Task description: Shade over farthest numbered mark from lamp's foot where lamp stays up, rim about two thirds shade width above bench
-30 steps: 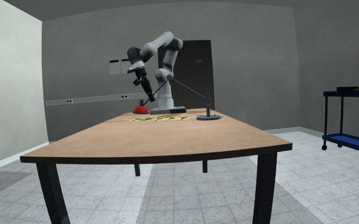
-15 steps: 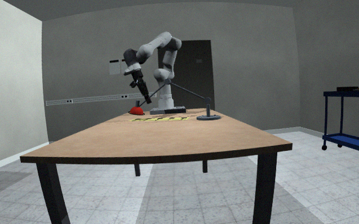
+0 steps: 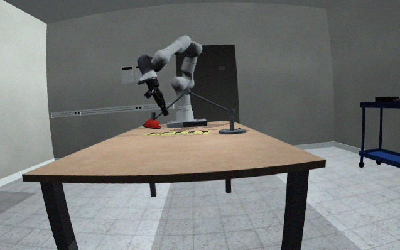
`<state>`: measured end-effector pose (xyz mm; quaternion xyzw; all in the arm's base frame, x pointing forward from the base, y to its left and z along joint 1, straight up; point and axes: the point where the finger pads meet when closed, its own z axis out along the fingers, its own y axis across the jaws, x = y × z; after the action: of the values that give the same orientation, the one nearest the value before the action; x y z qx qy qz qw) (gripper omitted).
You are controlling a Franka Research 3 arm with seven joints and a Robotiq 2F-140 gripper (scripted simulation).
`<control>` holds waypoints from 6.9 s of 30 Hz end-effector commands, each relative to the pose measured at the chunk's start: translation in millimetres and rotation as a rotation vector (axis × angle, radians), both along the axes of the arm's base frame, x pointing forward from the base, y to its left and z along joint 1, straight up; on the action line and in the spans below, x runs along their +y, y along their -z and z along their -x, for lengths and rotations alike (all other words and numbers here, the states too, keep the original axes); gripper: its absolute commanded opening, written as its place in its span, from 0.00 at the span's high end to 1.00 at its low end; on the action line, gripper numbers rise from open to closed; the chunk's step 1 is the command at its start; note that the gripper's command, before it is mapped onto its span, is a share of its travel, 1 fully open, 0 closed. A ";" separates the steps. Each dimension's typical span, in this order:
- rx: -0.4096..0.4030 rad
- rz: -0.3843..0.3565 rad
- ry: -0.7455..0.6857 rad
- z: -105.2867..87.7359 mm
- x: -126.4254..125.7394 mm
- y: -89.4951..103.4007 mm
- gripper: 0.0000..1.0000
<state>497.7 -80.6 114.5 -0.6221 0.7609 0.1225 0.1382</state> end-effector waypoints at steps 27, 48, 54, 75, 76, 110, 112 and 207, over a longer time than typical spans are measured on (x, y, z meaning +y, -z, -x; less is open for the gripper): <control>-0.017 0.028 0.011 -2.0 -30.9 -2.4 0.90; -0.017 0.028 0.011 -2.0 -28.5 -2.1 0.90; -0.017 0.028 0.011 -1.9 -28.4 -2.1 0.90; -0.017 0.028 0.011 -1.9 -34.6 -4.9 0.90; -0.017 0.028 0.011 -1.9 -35.6 -5.4 0.90; -0.009 0.012 0.003 -0.9 -34.5 -1.8 0.00; -0.007 0.008 0.001 -1.0 -31.0 -1.7 0.00; -0.005 0.002 -0.009 3.9 -47.8 -69.6 0.00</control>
<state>497.6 -131.0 176.1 -0.6298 0.7555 0.1121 0.1411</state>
